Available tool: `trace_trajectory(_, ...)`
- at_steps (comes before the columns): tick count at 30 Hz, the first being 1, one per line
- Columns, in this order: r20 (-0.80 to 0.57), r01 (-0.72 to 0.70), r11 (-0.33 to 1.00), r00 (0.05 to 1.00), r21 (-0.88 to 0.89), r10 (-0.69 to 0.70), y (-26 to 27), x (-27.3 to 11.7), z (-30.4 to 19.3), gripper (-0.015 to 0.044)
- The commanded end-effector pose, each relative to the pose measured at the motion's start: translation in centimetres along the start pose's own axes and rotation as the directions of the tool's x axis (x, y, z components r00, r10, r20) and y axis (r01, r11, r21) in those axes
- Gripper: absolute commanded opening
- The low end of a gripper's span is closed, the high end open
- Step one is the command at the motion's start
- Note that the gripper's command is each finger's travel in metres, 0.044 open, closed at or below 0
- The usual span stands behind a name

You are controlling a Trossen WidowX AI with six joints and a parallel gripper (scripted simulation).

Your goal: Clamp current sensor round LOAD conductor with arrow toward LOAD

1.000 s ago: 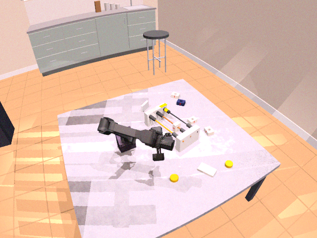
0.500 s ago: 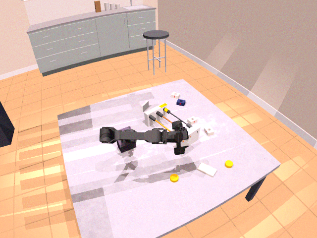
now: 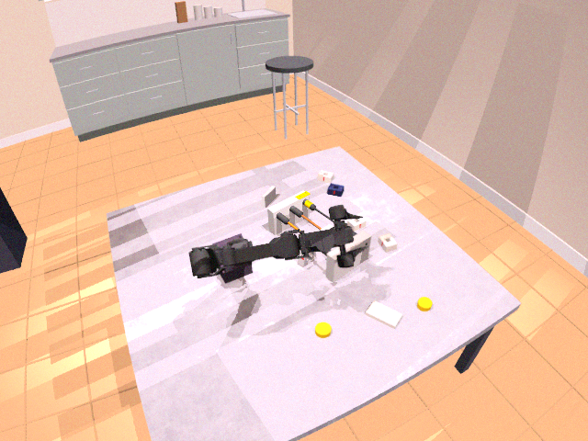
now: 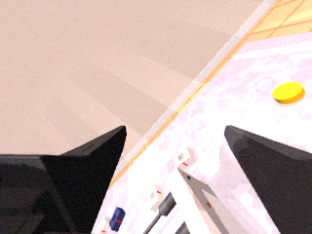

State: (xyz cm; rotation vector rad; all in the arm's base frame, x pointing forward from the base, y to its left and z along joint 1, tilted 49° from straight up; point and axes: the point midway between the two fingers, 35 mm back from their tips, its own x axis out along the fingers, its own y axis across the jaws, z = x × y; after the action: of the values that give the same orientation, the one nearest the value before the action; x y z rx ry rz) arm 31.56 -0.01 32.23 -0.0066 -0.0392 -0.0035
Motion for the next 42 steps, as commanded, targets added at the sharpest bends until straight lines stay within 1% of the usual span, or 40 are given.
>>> trace_trajectory(1, -0.062, -0.019, 1.0, 0.998, 0.014, 0.02, 1.1, 1.0, -1.4, 0.044)
trace_trajectory(5, -0.246, -0.058, 0.998, 0.967, 0.012, 0.059, 4.2, 2.9, -5.4, 0.044)
trace_trajectory(7, -0.309, -0.067, 0.998, 0.949, 0.006, 0.066, 5.3, 3.5, -6.7, 0.044)
trace_trajectory(9, -0.396, -0.078, 0.997, 0.916, -0.009, 0.068, 6.8, 4.2, -8.7, 0.044)
trace_trajectory(15, -0.658, -0.143, 0.982, 0.752, -0.124, 0.027, 12.5, 5.0, -15.7, 0.044)
trace_trajectory(20, -0.793, -0.224, 0.938, 0.605, -0.264, -0.079, 16.8, 3.8, -21.4, 0.044)
trace_trajectory(23, -0.831, -0.276, 0.892, 0.531, -0.358, -0.169, 19.0, 2.4, -24.6, 0.044)
trace_trajectory(27, -0.831, -0.347, 0.801, 0.465, -0.488, -0.305, 21.4, 0.3, -28.4, 0.044)
trace_trajectory(30, -0.802, -0.422, 0.696, 0.442, -0.581, -0.402, 23.0, -1.0, -31.0, 0.044)
trace_trajectory(33, -0.753, -0.488, 0.574, 0.443, -0.657, -0.486, 24.4, -2.5, -33.3, 0.044)
trace_trajectory(35, -0.739, -0.503, 0.542, 0.446, -0.673, -0.504, 24.8, -2.9, -33.8, 0.044)
trace_trajectory(42, -0.739, -0.503, 0.542, 0.446, -0.673, -0.504, 24.8, -2.9, -33.8, 0.044)
